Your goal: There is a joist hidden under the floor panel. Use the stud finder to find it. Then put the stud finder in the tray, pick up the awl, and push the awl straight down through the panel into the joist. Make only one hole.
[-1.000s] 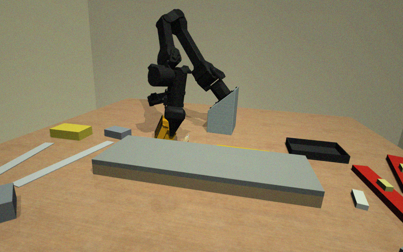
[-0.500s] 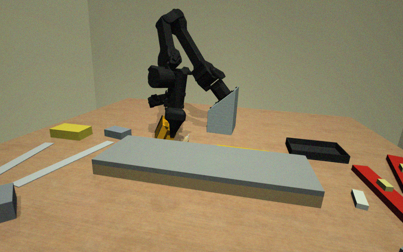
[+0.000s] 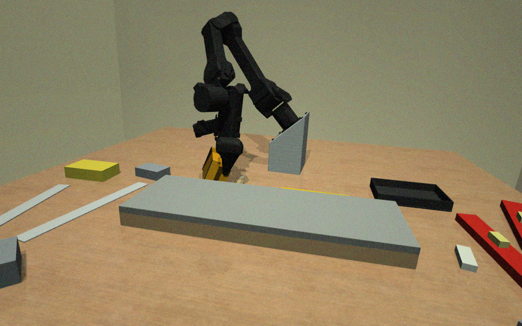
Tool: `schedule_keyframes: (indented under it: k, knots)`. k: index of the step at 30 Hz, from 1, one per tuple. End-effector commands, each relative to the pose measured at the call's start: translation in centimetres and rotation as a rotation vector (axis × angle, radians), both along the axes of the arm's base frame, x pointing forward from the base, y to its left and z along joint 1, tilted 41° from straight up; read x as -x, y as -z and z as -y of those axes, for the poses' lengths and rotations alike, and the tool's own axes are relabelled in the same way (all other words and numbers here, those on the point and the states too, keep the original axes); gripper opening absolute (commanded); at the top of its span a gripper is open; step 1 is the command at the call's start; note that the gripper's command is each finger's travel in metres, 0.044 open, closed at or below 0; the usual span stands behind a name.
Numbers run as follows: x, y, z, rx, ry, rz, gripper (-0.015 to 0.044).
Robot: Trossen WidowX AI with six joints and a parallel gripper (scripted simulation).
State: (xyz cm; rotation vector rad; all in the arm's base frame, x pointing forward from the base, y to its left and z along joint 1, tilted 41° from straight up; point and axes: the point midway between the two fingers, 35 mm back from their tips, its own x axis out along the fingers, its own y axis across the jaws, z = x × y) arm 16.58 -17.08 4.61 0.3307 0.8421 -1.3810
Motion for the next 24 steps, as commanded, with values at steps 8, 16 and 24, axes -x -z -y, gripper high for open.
schedule_keyframes:
  k: [8,16,24]
  knots:
    - [-0.4,-1.3,-0.9,0.007,0.002,0.013,0.0000]
    - [-0.5,-2.1,-1.6,0.006,0.002,0.013,0.0000]
    - [-0.5,-2.9,-2.2,0.007,0.002,0.013,0.0000]
